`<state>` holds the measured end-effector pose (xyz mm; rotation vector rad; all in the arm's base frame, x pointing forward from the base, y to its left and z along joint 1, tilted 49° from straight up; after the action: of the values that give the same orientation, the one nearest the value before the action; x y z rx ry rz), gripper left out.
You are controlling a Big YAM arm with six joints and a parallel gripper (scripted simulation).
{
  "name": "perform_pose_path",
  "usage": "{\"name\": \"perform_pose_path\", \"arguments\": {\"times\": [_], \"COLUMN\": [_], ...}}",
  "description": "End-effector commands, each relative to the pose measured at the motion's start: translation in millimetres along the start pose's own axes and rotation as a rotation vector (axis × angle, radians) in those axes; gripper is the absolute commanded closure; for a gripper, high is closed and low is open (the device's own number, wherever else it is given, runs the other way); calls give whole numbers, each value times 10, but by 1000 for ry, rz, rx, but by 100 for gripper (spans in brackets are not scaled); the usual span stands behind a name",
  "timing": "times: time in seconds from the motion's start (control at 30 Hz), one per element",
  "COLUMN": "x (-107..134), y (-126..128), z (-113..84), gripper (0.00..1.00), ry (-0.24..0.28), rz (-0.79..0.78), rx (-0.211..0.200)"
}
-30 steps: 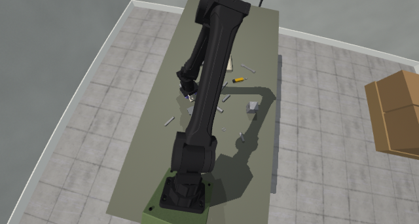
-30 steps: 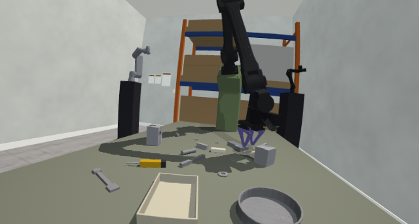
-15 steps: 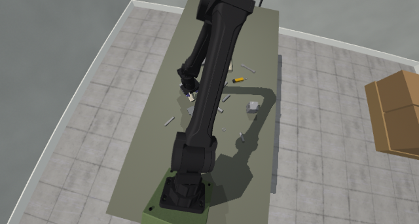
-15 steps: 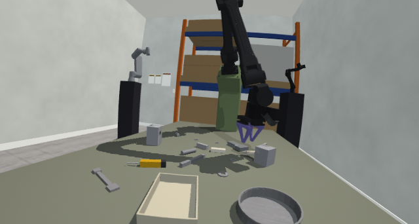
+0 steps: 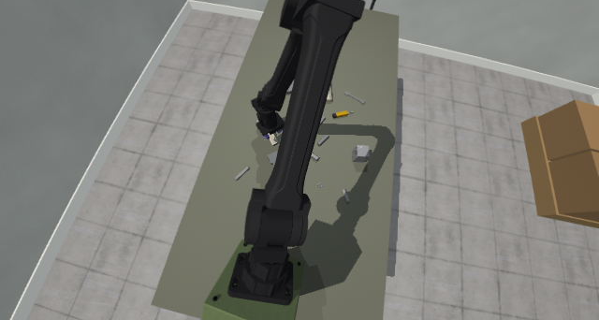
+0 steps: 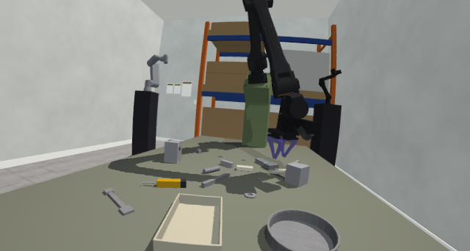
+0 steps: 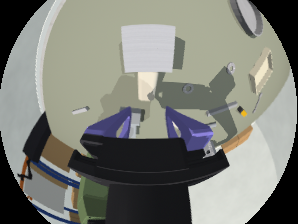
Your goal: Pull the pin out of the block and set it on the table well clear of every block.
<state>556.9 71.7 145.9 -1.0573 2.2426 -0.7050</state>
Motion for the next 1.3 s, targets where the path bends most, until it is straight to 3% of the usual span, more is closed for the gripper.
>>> {"name": "perform_pose_path", "arguments": {"times": [0.0, 0.47, 0.73, 1.27], "x": [-78, -125, -105, -92], "y": [38, 45, 62, 71], "z": [-99, -153, -349, -440], "gripper": [47, 47, 47, 47], "ry": [-14, -24, -24, -23], "rz": [2, 1, -1, -2], "rx": [1, 3, 2, 1]}}
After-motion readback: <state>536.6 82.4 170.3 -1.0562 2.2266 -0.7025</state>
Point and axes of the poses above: the point where the finger pads meet when closed, its own z axis out along the fingers, its own y axis across the jaws, x = y × z, the point moved 6 cm from there along -z, back along the fingers, and after that the axes turned 12 degrees about -z, right-handed, at the moved point
